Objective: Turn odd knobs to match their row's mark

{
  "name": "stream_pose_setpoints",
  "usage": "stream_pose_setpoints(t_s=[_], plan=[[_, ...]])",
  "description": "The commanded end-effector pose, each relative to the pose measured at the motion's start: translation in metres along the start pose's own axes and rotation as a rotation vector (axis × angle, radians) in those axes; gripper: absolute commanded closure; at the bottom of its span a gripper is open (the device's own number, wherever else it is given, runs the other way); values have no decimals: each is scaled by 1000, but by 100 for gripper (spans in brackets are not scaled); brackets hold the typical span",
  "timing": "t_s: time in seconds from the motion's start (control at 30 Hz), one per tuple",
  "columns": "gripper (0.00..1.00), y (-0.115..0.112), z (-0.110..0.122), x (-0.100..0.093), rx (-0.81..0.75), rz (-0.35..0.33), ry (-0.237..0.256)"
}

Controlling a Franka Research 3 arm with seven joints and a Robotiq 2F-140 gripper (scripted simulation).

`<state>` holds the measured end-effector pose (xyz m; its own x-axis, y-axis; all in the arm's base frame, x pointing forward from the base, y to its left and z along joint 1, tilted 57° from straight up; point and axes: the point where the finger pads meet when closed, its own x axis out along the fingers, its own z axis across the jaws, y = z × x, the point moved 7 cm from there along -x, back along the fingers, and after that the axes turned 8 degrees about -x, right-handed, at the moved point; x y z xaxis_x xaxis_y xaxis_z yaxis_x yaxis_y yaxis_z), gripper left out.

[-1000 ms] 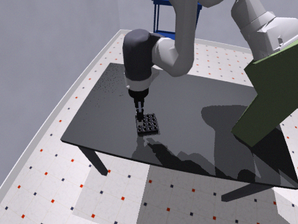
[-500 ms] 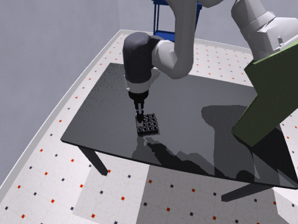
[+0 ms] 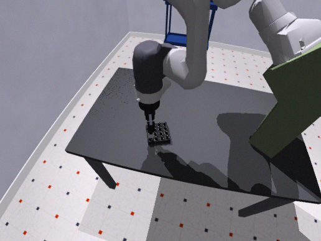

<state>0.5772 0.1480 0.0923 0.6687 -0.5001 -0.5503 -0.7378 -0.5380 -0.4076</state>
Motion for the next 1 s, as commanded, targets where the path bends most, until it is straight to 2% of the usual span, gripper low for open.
stream_pose_setpoints(t_s=[0.0, 0.27, 0.97], plan=[[88, -1, 1, 5, 4, -5, -3], [88, -1, 1, 14, 4, -5, -3], [88, -2, 1, 20, 4, -5, -3]])
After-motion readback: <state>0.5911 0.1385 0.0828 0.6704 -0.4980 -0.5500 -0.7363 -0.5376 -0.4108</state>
